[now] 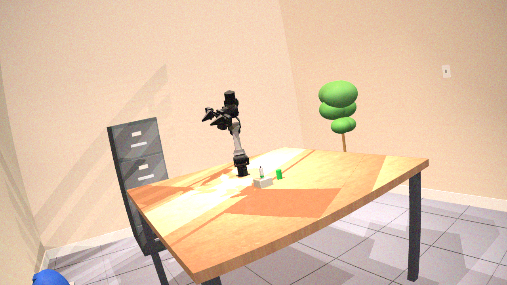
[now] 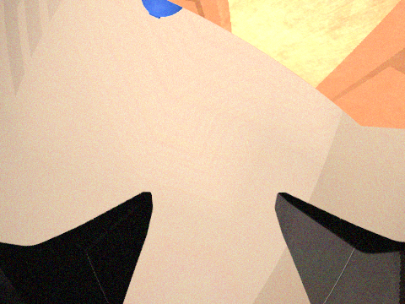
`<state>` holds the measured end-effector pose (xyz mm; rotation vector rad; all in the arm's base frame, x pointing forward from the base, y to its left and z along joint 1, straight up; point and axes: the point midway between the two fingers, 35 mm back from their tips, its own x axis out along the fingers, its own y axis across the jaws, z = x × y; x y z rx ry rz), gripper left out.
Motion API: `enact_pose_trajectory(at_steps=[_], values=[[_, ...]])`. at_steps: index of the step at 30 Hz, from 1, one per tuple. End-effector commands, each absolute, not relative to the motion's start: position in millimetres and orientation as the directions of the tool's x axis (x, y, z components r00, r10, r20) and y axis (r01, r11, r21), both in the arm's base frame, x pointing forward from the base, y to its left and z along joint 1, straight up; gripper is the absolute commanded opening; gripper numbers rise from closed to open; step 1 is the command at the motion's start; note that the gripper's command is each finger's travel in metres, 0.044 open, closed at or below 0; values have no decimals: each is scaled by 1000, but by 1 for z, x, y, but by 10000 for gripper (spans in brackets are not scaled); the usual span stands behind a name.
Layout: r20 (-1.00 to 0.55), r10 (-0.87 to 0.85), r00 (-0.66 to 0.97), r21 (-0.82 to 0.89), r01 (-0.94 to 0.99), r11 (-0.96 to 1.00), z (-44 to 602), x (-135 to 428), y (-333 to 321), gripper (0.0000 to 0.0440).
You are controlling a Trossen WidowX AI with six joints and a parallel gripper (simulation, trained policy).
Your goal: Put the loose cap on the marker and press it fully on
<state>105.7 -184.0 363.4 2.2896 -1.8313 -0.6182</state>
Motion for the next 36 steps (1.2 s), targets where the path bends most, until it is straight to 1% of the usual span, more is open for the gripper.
enact_pose_trajectory(at_steps=[1, 12, 36], values=[[-244, -951, 189, 355, -895, -269, 361, 113, -184, 320], [-304, -923, 237, 350, -873, -339, 352, 138, -183, 321], [-438, -841, 318, 439, -741, -508, 327, 194, -172, 321]])
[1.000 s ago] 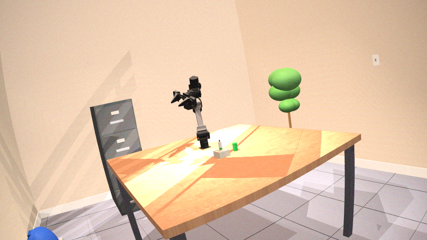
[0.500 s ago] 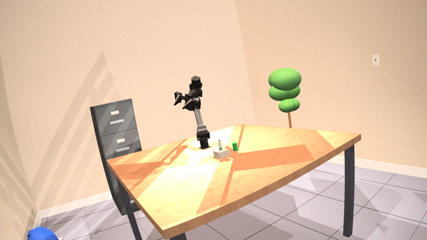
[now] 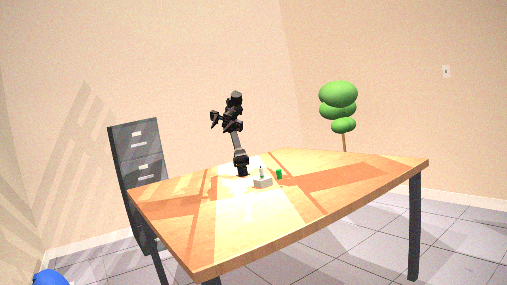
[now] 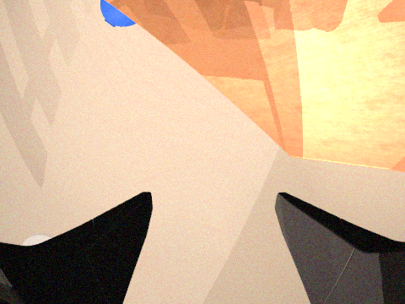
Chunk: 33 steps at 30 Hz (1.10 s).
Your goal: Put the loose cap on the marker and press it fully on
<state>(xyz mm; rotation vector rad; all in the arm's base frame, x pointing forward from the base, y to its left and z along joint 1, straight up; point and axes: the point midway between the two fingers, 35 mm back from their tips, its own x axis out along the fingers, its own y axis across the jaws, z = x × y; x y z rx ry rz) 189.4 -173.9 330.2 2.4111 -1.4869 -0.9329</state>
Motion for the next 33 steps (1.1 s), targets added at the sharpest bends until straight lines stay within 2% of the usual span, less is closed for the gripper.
enact_pose_trajectory(at_steps=[1, 33], values=[[-444, -837, 320, 442, -734, -515, 326, 197, -172, 321], [-618, -696, 364, 497, -504, -706, 284, 267, -140, 322]])
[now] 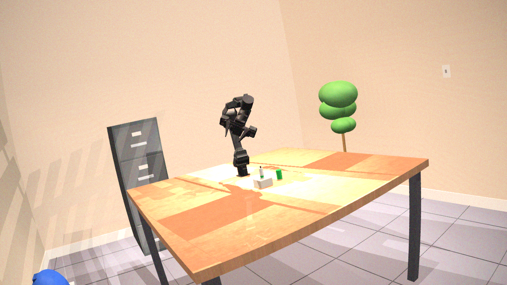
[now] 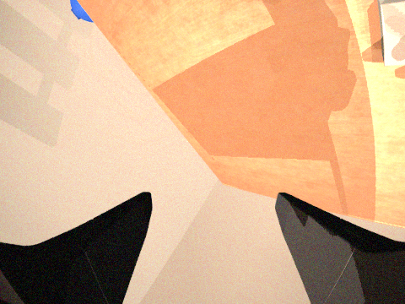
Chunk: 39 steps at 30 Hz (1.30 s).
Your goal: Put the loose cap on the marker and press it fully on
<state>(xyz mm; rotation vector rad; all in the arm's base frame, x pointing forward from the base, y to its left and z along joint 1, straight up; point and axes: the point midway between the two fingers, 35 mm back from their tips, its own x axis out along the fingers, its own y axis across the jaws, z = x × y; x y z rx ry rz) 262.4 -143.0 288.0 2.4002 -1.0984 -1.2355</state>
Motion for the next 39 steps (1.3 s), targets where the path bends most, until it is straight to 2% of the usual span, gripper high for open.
enact_pose_trajectory(at_steps=[1, 39], values=[[-624, -692, 365, 498, -497, -711, 283, 269, -139, 322], [-824, -482, 297, 450, -174, -876, 218, 324, -75, 325]])
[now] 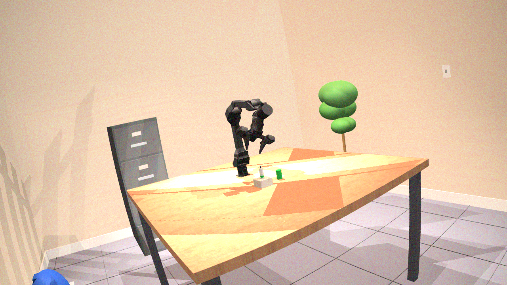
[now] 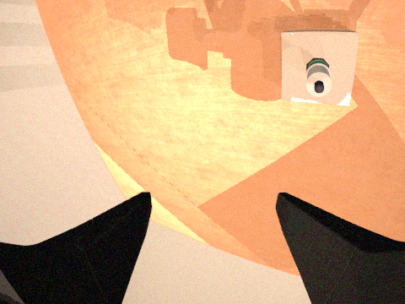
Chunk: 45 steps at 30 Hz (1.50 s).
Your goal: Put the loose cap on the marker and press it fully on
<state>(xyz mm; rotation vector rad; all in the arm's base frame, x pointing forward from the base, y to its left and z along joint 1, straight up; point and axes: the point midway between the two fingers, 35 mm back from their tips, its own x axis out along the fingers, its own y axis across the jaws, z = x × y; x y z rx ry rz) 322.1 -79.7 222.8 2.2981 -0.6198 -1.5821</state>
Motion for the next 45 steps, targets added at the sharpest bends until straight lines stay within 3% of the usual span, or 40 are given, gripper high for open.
enact_pose_trajectory(at_steps=[1, 45], values=[[-829, -476, 294, 446, -165, -879, 217, 325, -73, 325], [-983, -165, 79, 176, 153, -972, 150, 328, 28, 337]])
